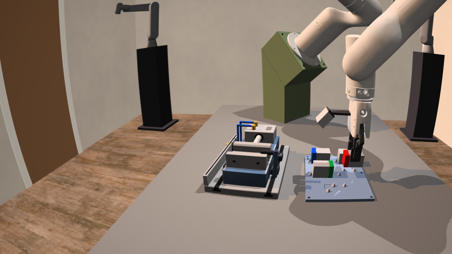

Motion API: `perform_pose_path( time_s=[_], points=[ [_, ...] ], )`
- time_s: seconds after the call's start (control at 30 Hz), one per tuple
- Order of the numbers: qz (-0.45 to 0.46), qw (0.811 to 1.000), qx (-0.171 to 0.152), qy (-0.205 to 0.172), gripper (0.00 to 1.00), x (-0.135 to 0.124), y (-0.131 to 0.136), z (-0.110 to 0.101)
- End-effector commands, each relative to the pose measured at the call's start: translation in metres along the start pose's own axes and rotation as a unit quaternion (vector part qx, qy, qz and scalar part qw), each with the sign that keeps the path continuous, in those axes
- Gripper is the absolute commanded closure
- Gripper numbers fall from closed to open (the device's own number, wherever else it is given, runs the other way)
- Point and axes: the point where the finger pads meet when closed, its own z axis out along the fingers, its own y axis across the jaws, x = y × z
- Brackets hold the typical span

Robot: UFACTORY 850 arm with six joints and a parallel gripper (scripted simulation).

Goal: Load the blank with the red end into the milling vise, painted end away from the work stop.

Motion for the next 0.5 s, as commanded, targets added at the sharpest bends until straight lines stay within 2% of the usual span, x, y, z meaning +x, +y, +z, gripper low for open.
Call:
perform_pose_path(
  time_s=[0.0,0.17,0.4,0.47],
  points=[
    [0.0,1.0,0.001,0.0,1.0,0.0,-0.001,-0.011],
    [0.0,1.0,0.001,0.0,1.0,0.0,-0.001,-0.026],
    [0.0,1.0,0.001,0.0,1.0,0.0,-0.001,-0.026],
    [0.0,1.0,0.001,0.0,1.0,0.0,-0.001,-0.031]
  ],
)
